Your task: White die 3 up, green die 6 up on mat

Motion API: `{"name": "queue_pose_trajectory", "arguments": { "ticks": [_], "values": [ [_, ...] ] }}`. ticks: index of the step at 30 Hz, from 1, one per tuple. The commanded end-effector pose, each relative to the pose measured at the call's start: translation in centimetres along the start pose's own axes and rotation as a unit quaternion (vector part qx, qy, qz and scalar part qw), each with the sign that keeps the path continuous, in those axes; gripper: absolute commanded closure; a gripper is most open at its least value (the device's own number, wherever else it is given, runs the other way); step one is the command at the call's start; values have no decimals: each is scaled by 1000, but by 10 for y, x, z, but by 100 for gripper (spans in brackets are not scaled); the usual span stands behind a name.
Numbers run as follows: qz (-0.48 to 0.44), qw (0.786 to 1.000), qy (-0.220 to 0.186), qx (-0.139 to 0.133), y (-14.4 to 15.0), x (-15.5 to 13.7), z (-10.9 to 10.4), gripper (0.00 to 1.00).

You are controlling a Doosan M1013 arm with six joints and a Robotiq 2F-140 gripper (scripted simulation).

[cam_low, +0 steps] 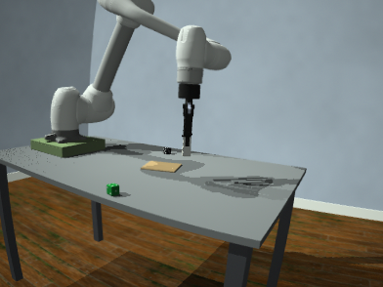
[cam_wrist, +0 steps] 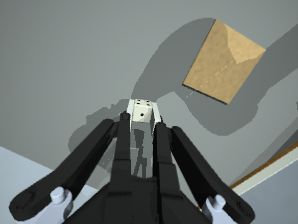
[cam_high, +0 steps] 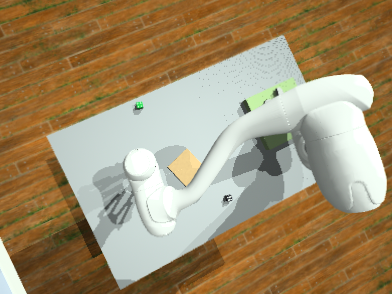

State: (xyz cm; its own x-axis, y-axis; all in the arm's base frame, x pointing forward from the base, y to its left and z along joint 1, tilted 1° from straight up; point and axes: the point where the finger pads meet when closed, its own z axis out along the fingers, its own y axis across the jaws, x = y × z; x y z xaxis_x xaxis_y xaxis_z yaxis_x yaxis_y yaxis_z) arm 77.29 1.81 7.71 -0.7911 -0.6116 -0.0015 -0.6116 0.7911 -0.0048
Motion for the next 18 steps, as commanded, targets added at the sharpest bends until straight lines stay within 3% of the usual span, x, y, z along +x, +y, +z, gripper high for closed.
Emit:
{"name": "queue_pose_trajectory", "arguments": {
  "ticks": [1, 6, 9, 14, 16, 18],
  "values": [
    [55, 998, 2, 3, 0, -2, 4, 76],
    [55, 998, -1, 4, 0, -2, 4, 76],
    [56, 998, -25, 6, 0, -2, 4, 76],
    [60, 989, -131, 19, -3, 4, 5, 76],
    [56, 987, -152, 15, 0, 3, 7, 76],
    [54, 978, -199, 15, 1, 4, 8, 76]
  ]
}}
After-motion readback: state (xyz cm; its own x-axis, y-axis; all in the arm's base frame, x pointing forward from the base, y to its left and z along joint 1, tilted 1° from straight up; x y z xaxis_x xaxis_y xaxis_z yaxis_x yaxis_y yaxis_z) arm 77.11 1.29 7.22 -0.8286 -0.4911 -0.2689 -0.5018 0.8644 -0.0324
